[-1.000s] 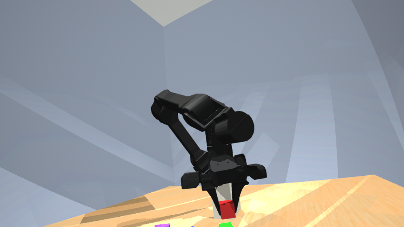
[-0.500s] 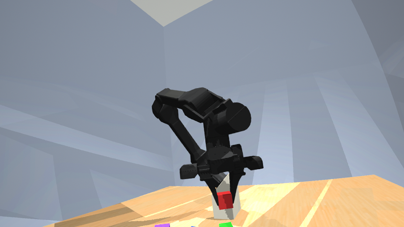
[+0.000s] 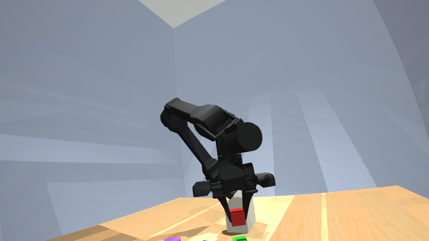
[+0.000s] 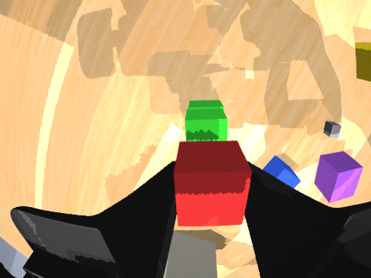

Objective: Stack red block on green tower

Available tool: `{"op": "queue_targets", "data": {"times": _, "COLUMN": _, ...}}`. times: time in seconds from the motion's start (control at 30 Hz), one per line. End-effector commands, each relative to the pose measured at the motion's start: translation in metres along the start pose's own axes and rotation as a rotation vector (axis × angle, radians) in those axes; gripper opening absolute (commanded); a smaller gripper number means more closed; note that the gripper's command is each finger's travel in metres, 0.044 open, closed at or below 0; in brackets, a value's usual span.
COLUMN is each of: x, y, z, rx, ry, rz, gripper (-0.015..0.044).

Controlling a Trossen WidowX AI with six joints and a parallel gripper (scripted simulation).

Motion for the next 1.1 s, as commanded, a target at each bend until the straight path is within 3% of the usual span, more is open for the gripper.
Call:
{"op": "queue_targets", "data": {"times": 0.0, "x": -0.009, "y": 0.000, "z": 0.001, "rx": 0.005, "ry": 0.002, "rz": 0.005, "gripper": 0.0000}}
{"op": "queue_targets", "data": {"times": 0.27, "x": -0.037, "y": 0.000, "z": 0.001, "rx": 0.005, "ry": 0.002, "rz": 0.006, "gripper": 0.0000}}
{"op": "queue_targets", "data": {"times": 1.07, "x": -0.039, "y": 0.000, "z": 0.001, "rx": 0.005, "ry": 0.002, "rz": 0.006, "gripper": 0.0000}}
Point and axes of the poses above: the point midway between the two fingers, 35 mm back from their tips, its own x axis back along the fingers, its own y axis across the jaws, z = x × y, the point moved 7 cm from there along x, back along the fingers, and after that the axes turned 10 degrees about x, right-handed, at the moved point
